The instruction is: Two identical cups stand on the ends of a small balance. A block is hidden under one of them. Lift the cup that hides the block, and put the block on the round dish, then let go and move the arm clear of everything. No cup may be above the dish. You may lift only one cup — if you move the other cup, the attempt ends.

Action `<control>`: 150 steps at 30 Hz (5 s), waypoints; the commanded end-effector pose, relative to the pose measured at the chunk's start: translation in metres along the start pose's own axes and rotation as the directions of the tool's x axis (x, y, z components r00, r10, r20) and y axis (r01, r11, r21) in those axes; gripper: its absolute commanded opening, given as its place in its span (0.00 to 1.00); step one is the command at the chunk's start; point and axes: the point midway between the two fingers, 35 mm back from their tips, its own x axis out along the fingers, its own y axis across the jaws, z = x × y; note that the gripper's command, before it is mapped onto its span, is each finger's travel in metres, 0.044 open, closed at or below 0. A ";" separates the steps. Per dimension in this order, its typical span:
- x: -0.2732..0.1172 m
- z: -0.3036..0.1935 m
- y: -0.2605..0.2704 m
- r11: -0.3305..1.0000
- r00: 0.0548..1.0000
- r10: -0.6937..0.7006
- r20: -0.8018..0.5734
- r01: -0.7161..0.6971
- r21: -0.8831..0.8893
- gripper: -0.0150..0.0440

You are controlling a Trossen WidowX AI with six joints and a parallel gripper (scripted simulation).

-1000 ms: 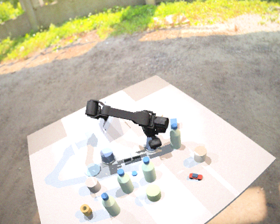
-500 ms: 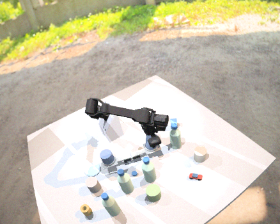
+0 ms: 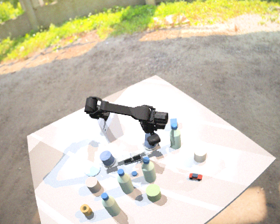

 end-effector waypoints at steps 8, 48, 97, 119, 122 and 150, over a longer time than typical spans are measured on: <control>-0.024 0.008 -0.002 1.000 0.999 -0.014 0.035 0.014 0.014 0.25; -0.075 0.003 0.003 1.000 0.999 -0.014 0.032 0.013 0.014 0.25; -0.071 0.002 0.004 1.000 1.000 -0.009 0.022 0.009 0.007 0.25; 0.013 0.085 0.123 1.000 0.999 -0.011 0.037 0.011 0.013 0.25; 0.018 0.087 0.129 1.000 0.999 -0.011 0.037 0.011 0.014 0.25; 0.071 0.088 0.128 1.000 0.999 -0.013 0.034 0.012 0.014 0.25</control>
